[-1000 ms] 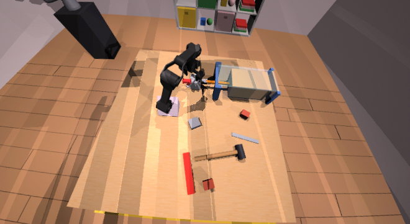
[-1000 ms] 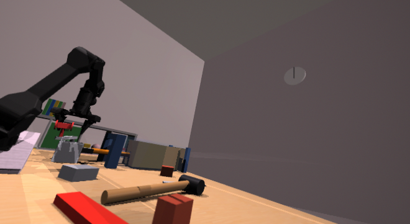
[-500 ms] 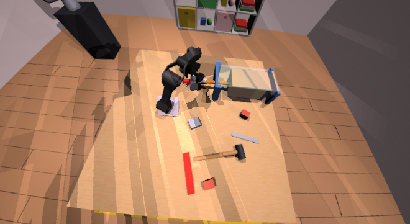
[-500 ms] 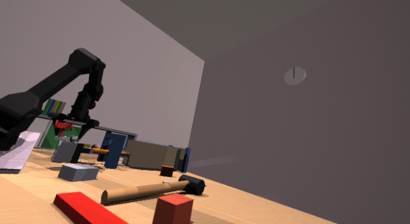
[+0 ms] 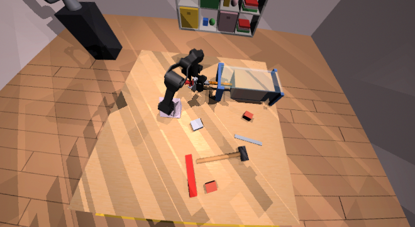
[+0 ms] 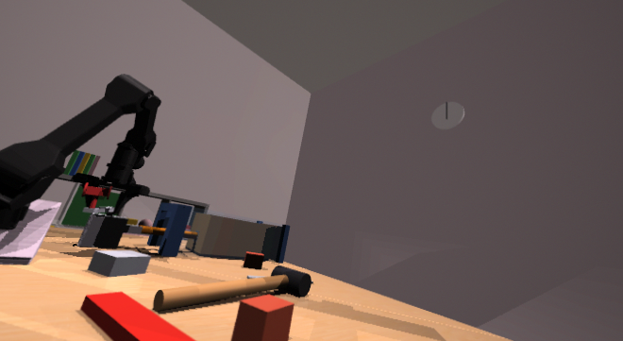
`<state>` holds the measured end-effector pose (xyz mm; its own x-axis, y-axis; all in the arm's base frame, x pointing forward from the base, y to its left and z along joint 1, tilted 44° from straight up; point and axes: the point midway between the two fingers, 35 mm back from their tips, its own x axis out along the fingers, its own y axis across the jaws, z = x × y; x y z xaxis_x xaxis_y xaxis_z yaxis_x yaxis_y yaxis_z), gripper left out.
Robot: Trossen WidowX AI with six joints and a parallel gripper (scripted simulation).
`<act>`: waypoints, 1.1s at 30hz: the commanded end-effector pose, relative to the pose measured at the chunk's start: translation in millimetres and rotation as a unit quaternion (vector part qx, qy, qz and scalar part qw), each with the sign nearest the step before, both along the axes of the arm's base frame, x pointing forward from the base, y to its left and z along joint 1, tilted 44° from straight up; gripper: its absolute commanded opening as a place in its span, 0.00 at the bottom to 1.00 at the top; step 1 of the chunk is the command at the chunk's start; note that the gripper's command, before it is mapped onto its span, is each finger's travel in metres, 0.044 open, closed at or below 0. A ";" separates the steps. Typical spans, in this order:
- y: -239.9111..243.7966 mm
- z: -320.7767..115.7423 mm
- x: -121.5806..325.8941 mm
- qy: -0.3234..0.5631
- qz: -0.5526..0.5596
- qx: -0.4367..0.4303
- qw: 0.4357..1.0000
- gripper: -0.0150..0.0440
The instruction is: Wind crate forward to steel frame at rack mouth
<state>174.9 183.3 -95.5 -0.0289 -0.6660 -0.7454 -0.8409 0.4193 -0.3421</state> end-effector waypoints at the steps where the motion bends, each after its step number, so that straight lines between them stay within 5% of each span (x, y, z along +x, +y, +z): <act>1: 0.3 0.2 0.0 0.000 0.000 0.000 1.000 0.64; 6: 0.3 0.2 0.0 0.000 0.000 0.000 1.000 0.42; 17: 0.3 0.2 0.0 0.000 0.000 0.000 1.000 0.26; 33: 4.3 1.1 4.7 0.026 -0.023 -0.019 0.999 0.25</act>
